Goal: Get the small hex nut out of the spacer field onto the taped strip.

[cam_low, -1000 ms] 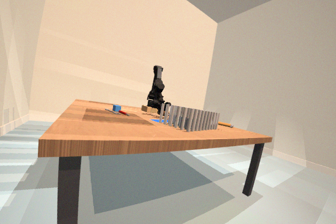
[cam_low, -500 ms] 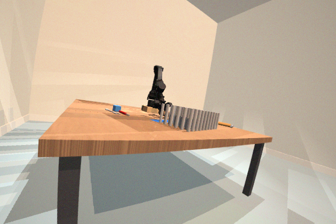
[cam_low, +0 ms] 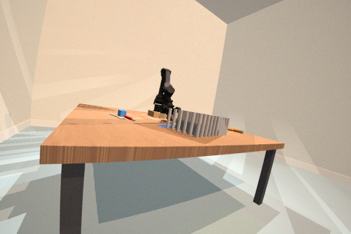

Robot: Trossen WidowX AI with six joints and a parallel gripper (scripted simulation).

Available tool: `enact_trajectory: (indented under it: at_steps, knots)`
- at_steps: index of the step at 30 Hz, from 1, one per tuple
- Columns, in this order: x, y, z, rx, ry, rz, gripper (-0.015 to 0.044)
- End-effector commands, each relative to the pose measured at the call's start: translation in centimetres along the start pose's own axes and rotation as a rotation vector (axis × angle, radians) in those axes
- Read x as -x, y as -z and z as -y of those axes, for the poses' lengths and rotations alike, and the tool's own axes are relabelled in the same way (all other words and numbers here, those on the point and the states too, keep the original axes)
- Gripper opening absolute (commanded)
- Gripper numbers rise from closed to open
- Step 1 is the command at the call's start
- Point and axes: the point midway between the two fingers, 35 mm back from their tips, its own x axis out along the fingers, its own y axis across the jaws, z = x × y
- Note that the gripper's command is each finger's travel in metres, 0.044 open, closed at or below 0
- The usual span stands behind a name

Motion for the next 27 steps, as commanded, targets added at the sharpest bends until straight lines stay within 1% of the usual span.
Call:
enact_trajectory:
  at_steps: [1,27]
  knots:
    - [0.0,0.7,-0.2,-0.002,-0.008,-0.01,0.0]
    - [-1.1,2.2,-0.1,-0.002,-0.008,-0.012,0.0]
